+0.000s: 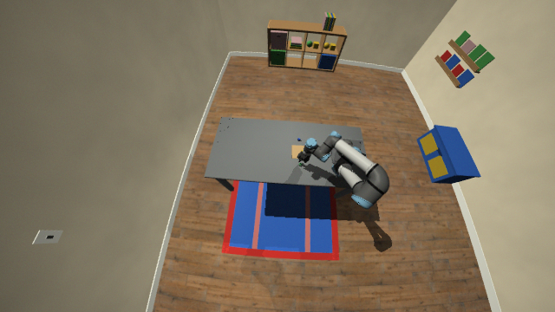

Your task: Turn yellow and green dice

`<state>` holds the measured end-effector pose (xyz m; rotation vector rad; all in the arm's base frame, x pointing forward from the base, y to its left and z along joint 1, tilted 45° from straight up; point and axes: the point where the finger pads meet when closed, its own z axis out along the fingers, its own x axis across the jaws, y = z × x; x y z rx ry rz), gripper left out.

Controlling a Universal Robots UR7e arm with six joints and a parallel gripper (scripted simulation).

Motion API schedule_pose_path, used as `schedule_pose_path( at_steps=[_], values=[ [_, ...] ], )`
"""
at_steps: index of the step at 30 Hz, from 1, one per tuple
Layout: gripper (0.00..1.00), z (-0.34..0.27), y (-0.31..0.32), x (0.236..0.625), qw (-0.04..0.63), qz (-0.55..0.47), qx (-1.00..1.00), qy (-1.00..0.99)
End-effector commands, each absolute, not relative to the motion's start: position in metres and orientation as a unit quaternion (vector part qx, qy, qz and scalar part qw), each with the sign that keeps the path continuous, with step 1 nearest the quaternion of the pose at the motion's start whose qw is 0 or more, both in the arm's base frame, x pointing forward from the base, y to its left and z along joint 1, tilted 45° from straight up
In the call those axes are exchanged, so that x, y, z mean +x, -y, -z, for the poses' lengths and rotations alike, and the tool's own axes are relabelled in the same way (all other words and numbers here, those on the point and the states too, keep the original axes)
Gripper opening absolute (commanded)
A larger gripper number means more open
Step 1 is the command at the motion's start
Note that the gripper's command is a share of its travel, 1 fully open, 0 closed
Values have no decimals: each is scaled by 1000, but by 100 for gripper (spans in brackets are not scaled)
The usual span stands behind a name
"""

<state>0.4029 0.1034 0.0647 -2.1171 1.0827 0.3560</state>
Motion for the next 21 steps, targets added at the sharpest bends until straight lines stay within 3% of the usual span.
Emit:
schedule_pose_path(
  at_steps=[1,21],
  values=[
    [70,-61,-107,404,360,-138,-821,-420],
    [70,-56,-112,404,360,-138,-821,-420]
  ],
)
